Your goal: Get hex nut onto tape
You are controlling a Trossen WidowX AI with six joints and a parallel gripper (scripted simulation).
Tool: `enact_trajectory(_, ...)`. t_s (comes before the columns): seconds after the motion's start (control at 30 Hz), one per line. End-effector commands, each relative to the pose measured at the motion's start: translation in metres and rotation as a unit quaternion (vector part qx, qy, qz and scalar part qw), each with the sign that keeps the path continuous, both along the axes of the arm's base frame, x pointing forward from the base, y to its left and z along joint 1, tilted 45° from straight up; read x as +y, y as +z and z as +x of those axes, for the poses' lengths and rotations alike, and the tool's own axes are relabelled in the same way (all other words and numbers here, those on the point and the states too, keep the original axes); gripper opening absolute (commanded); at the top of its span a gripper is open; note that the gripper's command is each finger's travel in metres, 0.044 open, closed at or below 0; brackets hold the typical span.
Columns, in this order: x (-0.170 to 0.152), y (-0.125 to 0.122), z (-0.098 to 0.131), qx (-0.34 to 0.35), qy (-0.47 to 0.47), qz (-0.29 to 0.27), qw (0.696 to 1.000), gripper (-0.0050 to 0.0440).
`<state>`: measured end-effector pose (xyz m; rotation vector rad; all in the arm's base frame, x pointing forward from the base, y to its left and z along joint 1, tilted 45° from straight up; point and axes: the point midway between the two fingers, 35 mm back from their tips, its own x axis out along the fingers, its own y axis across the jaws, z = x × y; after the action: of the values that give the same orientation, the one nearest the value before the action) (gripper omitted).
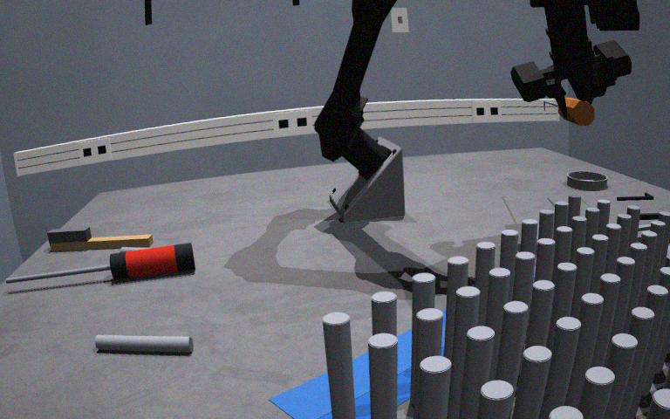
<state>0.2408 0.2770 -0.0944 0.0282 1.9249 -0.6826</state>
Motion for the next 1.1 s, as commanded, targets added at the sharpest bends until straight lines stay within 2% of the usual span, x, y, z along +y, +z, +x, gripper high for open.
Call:
enact_trajectory(0.0, 0.01, 0.012, 0.004, -0.01, -0.004, 0.012, 1.0, -0.005)
enact_trajectory(0.13, 0.001, 0.018, 0.007, -0.025, -0.015, -0.001, 1.0, -0.005)
enact_trajectory(0.47, -0.017, 0.056, 0.027, -0.116, -0.076, -0.027, 0.99, -0.005)
enact_trajectory(0.57, -0.019, 0.06, 0.028, -0.126, -0.081, -0.029, 0.988, -0.005)
enact_trajectory(1.07, -0.053, 0.112, 0.048, -0.253, -0.184, -0.055, 0.948, -0.005)
